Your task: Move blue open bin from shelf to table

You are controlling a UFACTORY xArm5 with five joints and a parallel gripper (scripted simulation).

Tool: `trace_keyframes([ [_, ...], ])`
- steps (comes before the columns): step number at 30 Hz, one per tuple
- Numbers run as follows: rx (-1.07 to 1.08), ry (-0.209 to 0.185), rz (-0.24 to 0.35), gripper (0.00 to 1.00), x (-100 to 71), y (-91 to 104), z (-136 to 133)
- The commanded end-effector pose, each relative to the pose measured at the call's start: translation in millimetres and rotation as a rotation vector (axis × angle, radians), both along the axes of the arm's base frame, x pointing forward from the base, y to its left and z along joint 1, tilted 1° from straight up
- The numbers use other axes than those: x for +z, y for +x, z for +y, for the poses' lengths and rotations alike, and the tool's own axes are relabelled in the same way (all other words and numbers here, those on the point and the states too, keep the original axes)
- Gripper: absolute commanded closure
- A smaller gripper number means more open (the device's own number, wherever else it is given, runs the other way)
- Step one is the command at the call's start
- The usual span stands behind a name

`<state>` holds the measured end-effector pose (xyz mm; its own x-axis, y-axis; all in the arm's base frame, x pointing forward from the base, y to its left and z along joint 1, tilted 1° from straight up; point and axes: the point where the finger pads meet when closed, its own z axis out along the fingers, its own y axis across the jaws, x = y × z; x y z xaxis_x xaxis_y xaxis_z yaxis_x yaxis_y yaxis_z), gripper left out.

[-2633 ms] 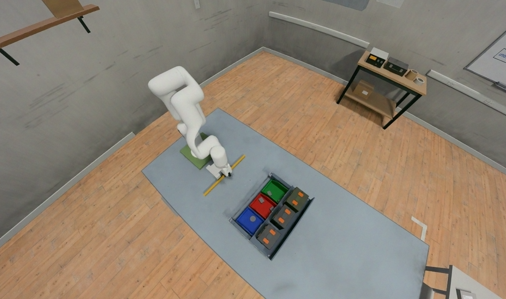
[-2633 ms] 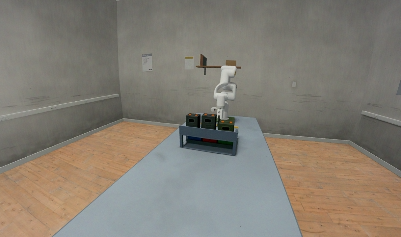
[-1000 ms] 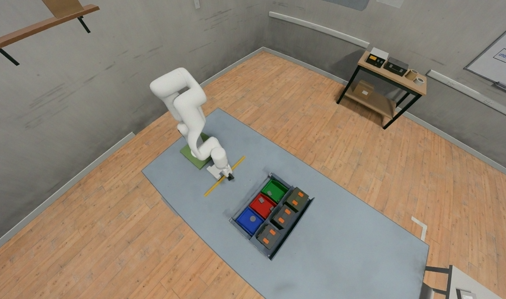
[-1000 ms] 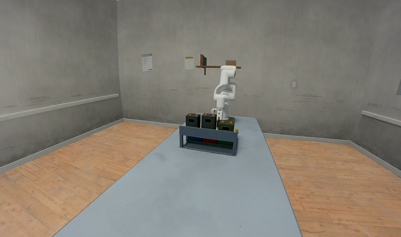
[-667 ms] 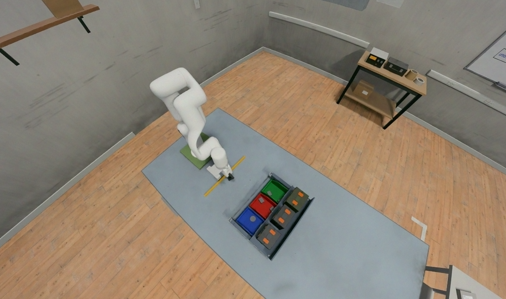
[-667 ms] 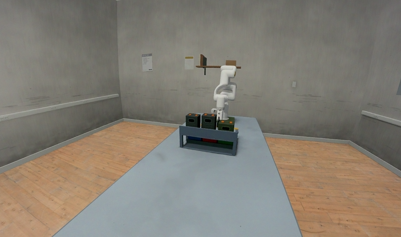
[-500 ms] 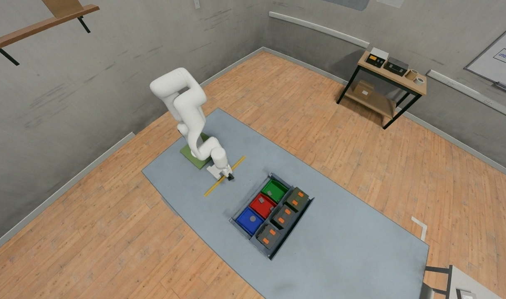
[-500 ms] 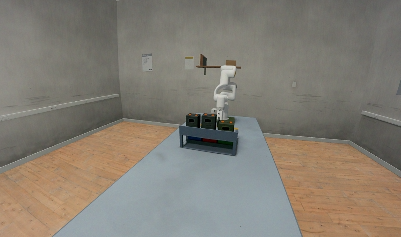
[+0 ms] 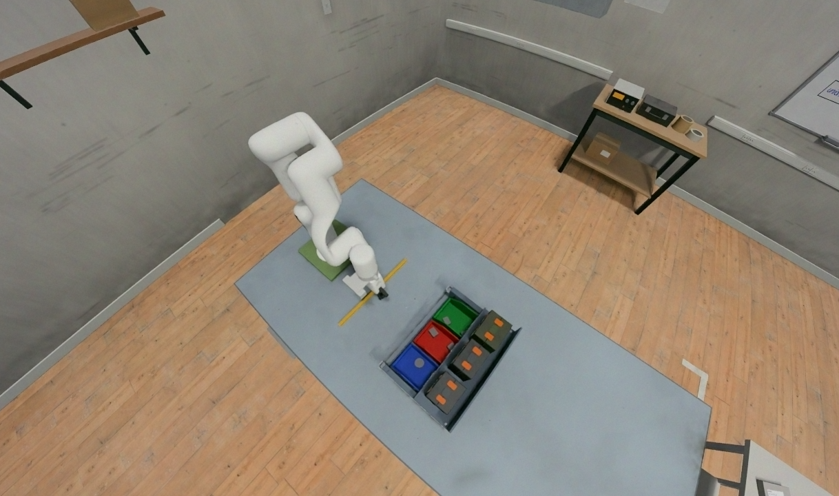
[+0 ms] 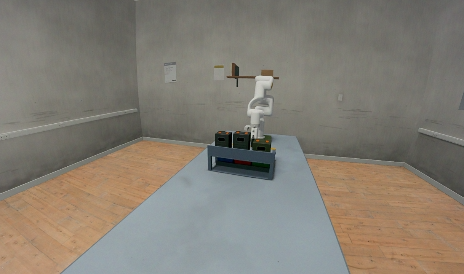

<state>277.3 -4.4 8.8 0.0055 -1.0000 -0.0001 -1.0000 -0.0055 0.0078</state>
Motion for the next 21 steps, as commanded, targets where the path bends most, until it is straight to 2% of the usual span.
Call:
trace_keyframes([
  [1,0.0,0.0,-0.003,0.0,0.7,1.2,0.0],
  [21,0.0,0.0,-0.003,0.0,4.3,1.2,-0.1],
])
